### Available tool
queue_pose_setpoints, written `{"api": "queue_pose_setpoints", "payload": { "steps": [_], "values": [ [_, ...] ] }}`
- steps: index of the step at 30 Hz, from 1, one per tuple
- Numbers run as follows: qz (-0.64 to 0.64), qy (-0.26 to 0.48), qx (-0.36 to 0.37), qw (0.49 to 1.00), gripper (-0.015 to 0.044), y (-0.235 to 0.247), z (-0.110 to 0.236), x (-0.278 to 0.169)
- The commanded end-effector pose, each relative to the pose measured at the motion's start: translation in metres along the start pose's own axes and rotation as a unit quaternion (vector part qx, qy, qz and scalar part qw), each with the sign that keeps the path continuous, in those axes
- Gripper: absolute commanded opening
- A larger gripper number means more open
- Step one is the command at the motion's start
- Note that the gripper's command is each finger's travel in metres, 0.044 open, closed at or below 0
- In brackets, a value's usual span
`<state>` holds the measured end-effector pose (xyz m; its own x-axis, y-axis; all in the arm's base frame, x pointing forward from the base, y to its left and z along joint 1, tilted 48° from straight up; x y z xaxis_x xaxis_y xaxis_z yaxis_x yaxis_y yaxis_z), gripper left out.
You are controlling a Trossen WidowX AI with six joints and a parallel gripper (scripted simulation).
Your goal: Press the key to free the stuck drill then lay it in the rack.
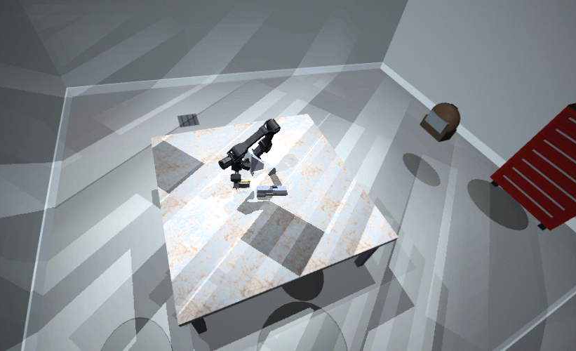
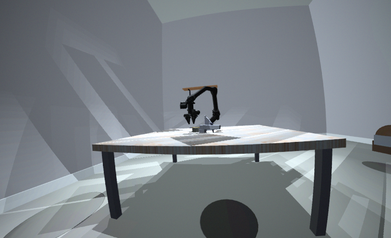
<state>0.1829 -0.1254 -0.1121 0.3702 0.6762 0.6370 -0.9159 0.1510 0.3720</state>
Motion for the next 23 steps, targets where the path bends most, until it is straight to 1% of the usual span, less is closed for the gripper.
{"api": "queue_pose_setpoints", "payload": {
  "steps": [1, 3, 7, 12, 17, 23],
  "values": [
    [-0.002, 0.002, -0.002, 1.0, 0.044, 0.0, 0.001, -0.001],
    [-0.02, 0.015, -0.02, 0.999, 0.044, 0.0, 0.01, -0.014],
    [-0.077, 0.057, -0.072, 0.993, 0.044, 0.005, 0.039, -0.052],
    [-0.127, 0.116, -0.134, 0.976, 0.044, 0.025, 0.078, -0.106],
    [-0.191, 0.177, -0.183, 0.948, 0.044, 0.061, 0.116, -0.16],
    [-0.284, 0.246, -0.225, 0.899, 0.044, 0.127, 0.155, -0.217]
  ]
}}
Point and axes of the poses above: the point midway between the two fingers, 35 mm back from their tips, its own z axis back along the fingers, its own y axis across the jaws, x = y × z, the point moved 2 cm from there along z, back along the fingers, and after that the axes turned 11 degrees about -z, right-handed, at the moved point
